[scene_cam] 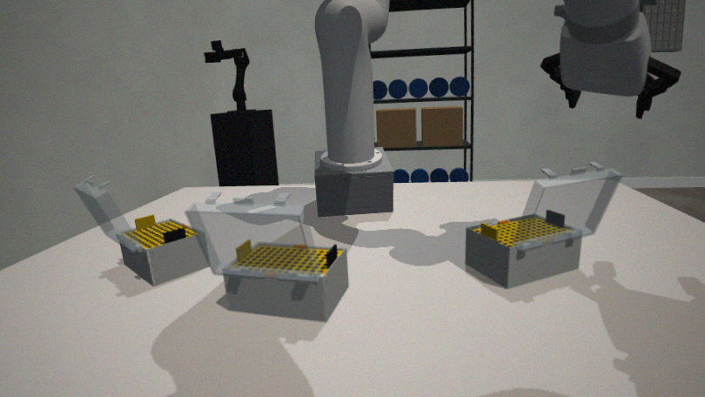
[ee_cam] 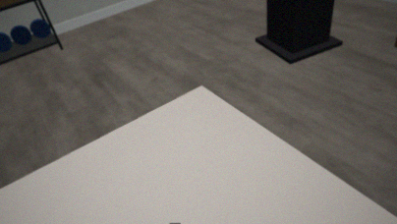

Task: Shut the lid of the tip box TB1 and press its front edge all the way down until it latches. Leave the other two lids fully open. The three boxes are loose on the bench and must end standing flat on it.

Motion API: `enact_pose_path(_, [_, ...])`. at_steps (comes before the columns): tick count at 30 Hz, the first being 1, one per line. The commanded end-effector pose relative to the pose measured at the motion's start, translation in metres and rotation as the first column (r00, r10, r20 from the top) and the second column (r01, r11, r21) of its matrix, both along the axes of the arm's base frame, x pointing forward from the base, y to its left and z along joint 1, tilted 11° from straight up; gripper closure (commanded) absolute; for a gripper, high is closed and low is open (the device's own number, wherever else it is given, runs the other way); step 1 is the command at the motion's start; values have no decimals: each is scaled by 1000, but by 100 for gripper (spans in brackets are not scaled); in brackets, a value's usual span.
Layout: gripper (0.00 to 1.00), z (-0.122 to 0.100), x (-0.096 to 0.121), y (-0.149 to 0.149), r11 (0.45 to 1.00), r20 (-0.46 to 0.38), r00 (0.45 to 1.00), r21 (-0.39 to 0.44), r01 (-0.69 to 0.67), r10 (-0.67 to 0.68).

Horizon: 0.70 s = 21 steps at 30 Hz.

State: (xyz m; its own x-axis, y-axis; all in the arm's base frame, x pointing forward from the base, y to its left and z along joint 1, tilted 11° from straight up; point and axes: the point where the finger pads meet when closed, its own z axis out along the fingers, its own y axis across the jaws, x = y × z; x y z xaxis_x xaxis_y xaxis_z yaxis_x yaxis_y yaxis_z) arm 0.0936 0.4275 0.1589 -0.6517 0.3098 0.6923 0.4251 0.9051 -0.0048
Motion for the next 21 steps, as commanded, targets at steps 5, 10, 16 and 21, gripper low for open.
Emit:
enact_pose_path(5, [0, 1, 0, 1, 1000, 1, 1000, 3, 0, 0])
enact_pose_path(10, [0, 1, 0, 1, 1000, 1, 1000, 3, 0, 0])
enact_pose_path(16, [0, 1, 0, 1, 1000, 1, 1000, 3, 0, 0])
enact_pose_path(21, [0, 3, 18, -8, 993, 20, 993, -26, 116, -115])
